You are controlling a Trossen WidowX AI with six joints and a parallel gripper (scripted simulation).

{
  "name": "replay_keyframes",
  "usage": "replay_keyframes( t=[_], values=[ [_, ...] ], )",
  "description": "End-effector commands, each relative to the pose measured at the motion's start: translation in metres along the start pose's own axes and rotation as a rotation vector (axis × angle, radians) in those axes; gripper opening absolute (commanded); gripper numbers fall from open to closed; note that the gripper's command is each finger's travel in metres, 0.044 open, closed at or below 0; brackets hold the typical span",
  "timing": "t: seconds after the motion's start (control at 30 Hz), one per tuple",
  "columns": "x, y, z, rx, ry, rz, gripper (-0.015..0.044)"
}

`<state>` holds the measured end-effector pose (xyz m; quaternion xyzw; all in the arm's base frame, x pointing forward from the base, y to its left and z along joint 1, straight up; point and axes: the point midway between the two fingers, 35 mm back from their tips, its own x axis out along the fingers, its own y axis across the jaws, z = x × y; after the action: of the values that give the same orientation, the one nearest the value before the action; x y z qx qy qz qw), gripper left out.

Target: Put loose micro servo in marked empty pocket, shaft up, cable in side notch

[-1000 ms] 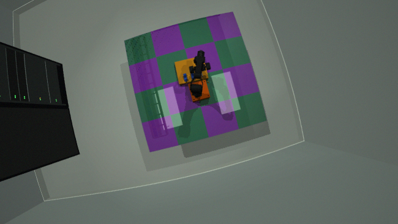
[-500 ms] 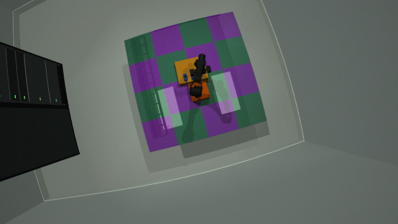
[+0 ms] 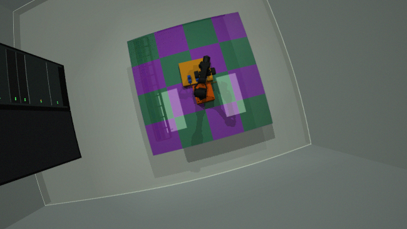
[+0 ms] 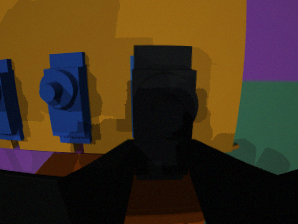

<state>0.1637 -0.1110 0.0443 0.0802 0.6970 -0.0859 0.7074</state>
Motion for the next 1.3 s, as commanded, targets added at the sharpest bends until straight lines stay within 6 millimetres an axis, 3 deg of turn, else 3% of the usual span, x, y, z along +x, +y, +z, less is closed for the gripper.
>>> replay_keyframes(
  t=[0.0,1.27],
  values=[
    [0.000,0.000,0.001,-0.005,-0.002,-0.002,0.0000],
    [0.033,0.000,0.000,-0.005,-0.002,-0.002,0.0000]
  ],
)
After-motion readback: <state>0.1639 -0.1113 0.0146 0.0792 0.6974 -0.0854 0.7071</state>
